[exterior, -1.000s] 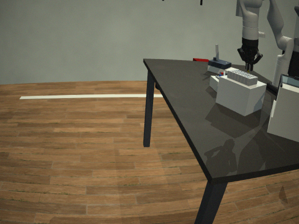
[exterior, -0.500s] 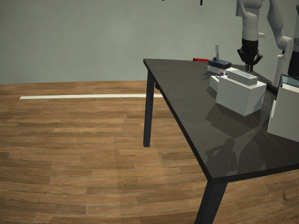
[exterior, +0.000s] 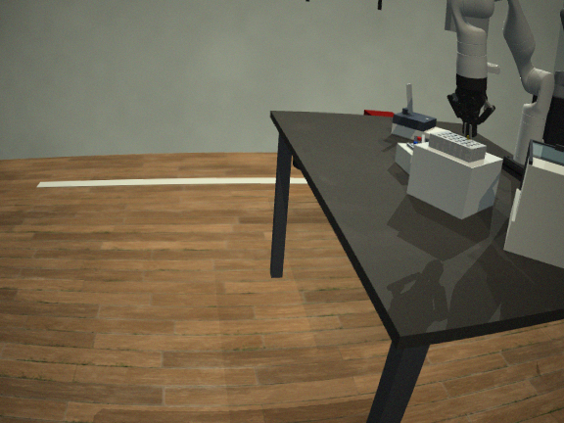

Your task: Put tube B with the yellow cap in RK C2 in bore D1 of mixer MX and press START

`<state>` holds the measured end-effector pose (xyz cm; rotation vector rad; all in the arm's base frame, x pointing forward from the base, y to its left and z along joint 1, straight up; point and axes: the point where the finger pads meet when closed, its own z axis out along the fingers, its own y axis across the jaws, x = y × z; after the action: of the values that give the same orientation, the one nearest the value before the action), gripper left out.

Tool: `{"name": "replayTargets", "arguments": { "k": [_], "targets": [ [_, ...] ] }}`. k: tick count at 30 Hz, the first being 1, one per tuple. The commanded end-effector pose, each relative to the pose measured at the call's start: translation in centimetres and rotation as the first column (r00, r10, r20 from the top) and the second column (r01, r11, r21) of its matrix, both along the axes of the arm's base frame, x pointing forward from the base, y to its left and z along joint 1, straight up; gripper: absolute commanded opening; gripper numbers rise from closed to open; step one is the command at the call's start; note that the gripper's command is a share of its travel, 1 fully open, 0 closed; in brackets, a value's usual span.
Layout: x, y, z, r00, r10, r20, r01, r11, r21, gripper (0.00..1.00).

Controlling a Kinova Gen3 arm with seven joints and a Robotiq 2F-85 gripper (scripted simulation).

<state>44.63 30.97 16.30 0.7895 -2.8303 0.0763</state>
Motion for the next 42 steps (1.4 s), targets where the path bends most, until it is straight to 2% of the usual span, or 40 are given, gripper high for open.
{"name": "replayTargets", "arguments": {
  "k": [1,42],
  "targets": [
    [0.24,-0.24,-0.28,1.0,-0.007,0.007,0.007,1.0,-0.005,0.1],
    [0.24,-0.26,-1.25,1.0,-0.006,0.007,0.006,1.0,-0.006,0.1]
  ]
}}
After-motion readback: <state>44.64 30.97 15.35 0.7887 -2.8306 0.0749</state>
